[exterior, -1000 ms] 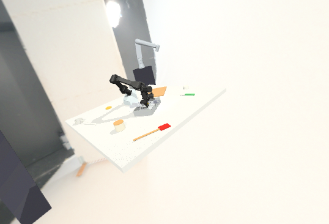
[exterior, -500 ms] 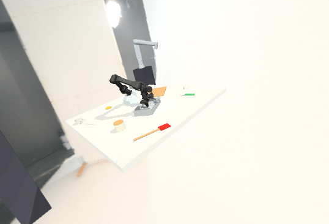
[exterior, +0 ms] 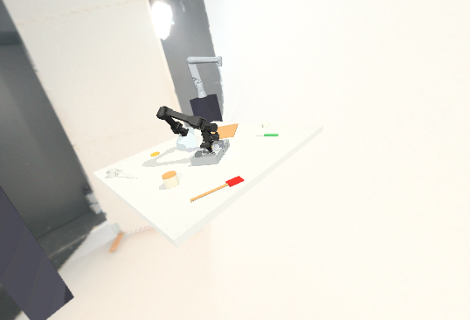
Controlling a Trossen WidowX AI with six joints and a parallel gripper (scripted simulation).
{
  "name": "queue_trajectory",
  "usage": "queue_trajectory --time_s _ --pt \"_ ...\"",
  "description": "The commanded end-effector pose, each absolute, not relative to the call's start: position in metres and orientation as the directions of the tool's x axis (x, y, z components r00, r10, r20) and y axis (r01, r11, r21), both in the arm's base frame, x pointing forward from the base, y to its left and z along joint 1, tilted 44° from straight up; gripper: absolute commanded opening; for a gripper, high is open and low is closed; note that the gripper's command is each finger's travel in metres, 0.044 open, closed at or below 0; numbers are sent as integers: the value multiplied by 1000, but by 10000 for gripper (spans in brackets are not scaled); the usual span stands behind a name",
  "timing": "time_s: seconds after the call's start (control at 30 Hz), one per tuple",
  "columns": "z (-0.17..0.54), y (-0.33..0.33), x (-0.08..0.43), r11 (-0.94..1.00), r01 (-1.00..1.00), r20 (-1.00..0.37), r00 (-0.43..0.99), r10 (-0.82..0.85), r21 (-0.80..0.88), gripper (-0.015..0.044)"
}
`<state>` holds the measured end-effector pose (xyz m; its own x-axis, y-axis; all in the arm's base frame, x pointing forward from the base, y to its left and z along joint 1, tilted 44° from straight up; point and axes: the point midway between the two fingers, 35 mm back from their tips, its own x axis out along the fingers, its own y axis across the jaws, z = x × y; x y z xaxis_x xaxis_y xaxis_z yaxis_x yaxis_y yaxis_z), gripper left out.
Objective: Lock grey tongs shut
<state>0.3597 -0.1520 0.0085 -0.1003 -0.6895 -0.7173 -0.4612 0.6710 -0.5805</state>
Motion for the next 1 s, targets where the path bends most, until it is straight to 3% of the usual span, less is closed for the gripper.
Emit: queue_trajectory --time_s 0.0,0.27,0.7,0.97 --pt "25 -135 368 673 -458 -722 -92 -686 -581 -150" --pt "98 -65 374 672 -466 -720 -102 -687 -575 -150" --pt "94 -65 374 673 -464 -719 -105 -688 -576 -150" --pt "64 -27 383 714 -338 -732 -97 -675 -614 -150"
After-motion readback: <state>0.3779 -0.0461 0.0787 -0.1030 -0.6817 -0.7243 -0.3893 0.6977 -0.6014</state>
